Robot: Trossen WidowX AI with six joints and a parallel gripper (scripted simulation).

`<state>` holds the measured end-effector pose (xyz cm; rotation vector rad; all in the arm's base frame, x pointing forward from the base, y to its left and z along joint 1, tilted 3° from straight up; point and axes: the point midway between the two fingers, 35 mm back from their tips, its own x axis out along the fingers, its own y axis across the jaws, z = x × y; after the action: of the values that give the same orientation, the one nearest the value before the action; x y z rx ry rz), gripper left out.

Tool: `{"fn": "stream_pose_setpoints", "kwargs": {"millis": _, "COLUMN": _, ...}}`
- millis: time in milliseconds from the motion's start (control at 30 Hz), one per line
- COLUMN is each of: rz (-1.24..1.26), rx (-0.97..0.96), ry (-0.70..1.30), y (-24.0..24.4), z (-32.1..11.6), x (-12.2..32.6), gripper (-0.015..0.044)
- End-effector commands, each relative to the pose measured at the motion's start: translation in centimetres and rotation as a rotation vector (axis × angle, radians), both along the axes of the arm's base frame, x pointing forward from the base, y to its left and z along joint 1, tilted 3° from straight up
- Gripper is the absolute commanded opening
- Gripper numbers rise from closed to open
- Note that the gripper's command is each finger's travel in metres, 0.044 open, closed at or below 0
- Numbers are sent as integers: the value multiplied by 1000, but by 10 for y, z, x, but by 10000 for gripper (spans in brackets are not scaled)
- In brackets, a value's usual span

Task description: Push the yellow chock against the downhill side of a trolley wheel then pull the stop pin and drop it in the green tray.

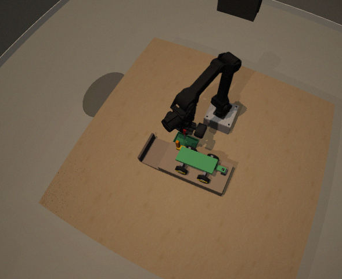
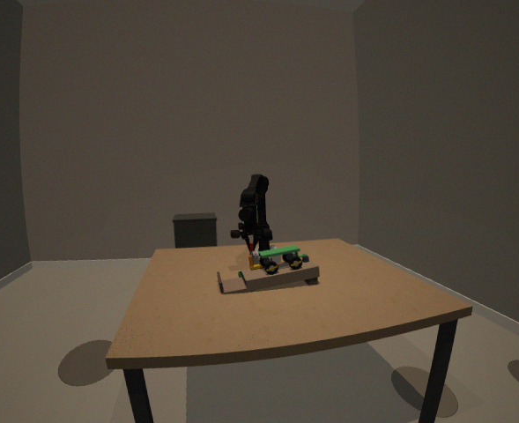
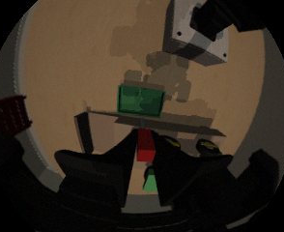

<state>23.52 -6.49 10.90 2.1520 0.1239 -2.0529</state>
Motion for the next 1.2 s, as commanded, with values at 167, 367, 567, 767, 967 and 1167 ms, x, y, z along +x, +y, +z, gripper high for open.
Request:
{"fn": "stream_pose_setpoints", "kwargs": {"millis": 167, "rz": -6, "rx": -5, "ry": 5, "y": -4, "z": -19, "x": -14, "gripper": 0}}
{"fn": "stream_pose_setpoints", "kwargs": {"millis": 367, "rz": -3, "rx": 48, "ry": 18, "y": -3, "z": -25, "x": -14, "gripper": 0}}
{"fn": "stream_pose_setpoints", "kwargs": {"millis": 567, "rz": 1, "rx": 160, "ry": 36, "y": 2, "z": -45, "x": -14, "gripper": 0}}
{"fn": "stream_pose_setpoints", "kwargs": {"millis": 767, "rz": 1, "rx": 166, "ry": 36, "y": 10, "z": -64, "x": -14, "gripper": 0}}
{"fn": "stream_pose_setpoints", "kwargs": {"millis": 967, "rz": 1, "rx": 167, "ry": 37, "y": 19, "z": -82, "x": -16, "gripper": 0}}
{"fn": "stream_pose_setpoints", "kwargs": {"millis": 1167, "rz": 1, "rx": 167, "ry": 37, "y": 20, "z": -85, "x": -16, "gripper": 52}}
